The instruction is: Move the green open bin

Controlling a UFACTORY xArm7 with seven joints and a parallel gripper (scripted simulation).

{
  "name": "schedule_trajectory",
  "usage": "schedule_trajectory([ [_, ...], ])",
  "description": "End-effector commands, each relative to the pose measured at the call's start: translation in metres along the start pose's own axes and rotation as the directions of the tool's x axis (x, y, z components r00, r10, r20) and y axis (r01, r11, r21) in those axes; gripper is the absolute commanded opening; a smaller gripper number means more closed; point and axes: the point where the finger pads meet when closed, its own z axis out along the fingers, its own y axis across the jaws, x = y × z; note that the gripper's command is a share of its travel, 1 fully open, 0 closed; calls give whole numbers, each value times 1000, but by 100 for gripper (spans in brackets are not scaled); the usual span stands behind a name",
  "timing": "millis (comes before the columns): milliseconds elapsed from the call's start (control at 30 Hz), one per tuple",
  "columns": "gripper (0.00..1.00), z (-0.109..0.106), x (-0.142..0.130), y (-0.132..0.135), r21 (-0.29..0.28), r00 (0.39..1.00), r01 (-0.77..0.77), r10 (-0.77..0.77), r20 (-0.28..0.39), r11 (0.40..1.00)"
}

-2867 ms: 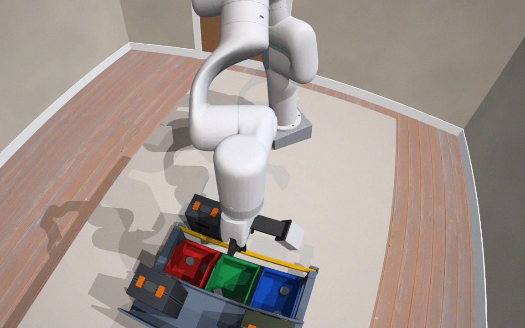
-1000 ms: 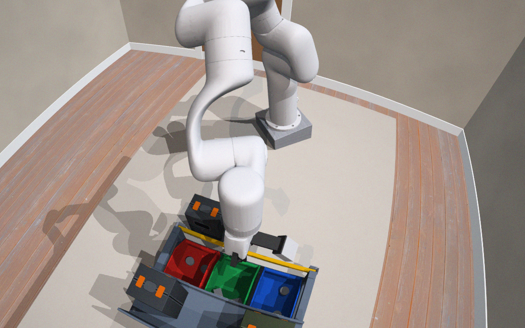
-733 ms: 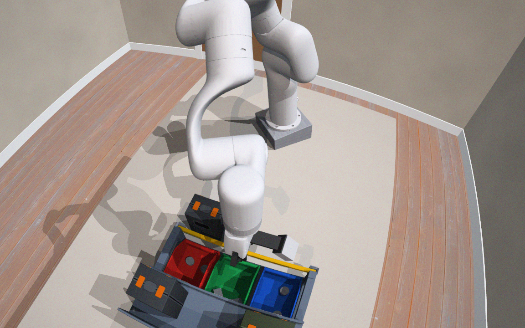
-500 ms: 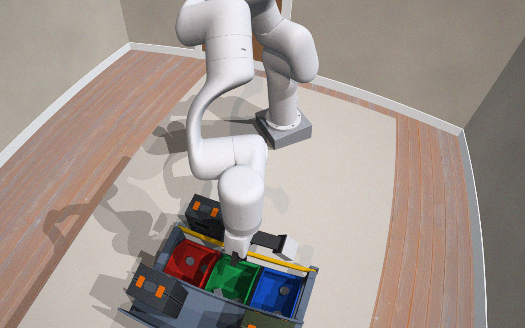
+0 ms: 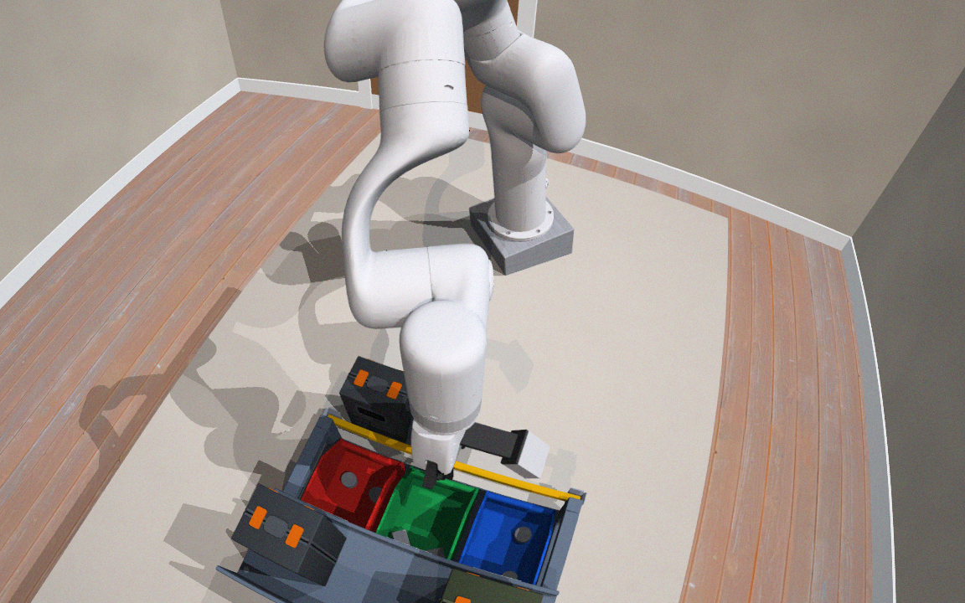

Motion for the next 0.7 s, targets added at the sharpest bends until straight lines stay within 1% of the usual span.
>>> schedule_trajectory([
  [0, 47, -2, 0, 2, -4, 1000, 0, 0, 0, 1000],
  [667, 47, -4, 0, 2, -4, 1000, 0, 0, 0, 1000],
])
